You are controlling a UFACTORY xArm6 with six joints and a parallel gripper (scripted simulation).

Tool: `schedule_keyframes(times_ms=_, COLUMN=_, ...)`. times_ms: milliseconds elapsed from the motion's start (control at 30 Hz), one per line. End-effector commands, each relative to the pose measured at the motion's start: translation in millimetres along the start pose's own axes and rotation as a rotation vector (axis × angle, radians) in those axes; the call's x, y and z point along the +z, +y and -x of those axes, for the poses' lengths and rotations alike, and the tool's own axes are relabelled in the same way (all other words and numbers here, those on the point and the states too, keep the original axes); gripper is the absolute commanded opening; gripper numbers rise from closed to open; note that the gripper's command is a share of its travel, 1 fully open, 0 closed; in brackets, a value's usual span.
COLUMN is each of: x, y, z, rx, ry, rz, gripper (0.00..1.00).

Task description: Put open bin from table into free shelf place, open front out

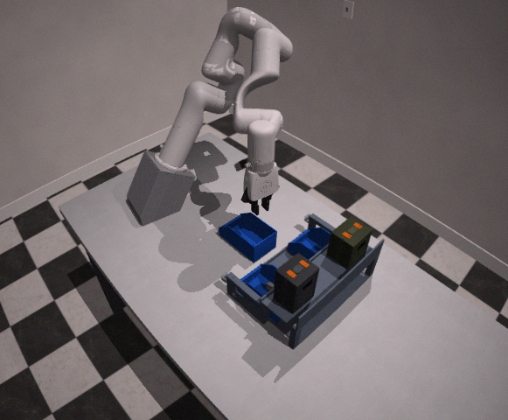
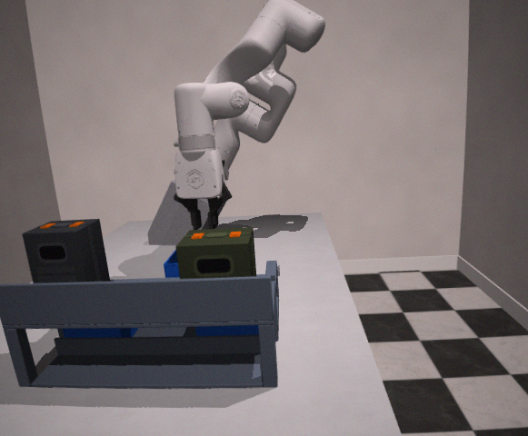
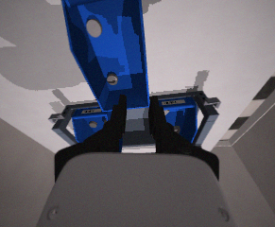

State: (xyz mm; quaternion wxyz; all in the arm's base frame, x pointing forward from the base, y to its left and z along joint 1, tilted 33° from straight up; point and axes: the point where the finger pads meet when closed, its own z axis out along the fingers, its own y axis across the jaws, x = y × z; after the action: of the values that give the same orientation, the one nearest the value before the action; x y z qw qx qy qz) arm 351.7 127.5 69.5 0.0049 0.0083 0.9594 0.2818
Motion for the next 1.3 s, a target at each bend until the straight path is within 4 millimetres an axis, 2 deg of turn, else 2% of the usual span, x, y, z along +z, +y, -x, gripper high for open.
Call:
schedule_keyframes(times_ms=0, x=2.2, y=-2.9, z=12.8, rx=0.076, ry=0.01, rz=-0.005, gripper=0.33)
schedule_keyframes(times_ms=267, x=2.2, y=-2.9, z=12.8, rx=0.076, ry=0.01, rz=-0.005, gripper=0.33)
schedule_keyframes(times_ms=433, x=7.9, y=-21.0, z=64.1, rx=0.335, ry=0.009, rz=-0.005, gripper=0.33)
schedule_keyframes(times_ms=833, x=7.9, y=-21.0, z=64.1, rx=0.335, ry=0.009, rz=-0.005, gripper=0.33)
schedule_keyframes(times_ms=1000, x=10.2, y=-28.6, z=85.5, rx=0.593, ry=0.007, rz=-0.006, gripper=0.33)
schedule_keyframes(times_ms=1267, x=10.2, y=-28.6, z=85.5, rx=0.593, ry=0.007, rz=-0.006, gripper=0.33)
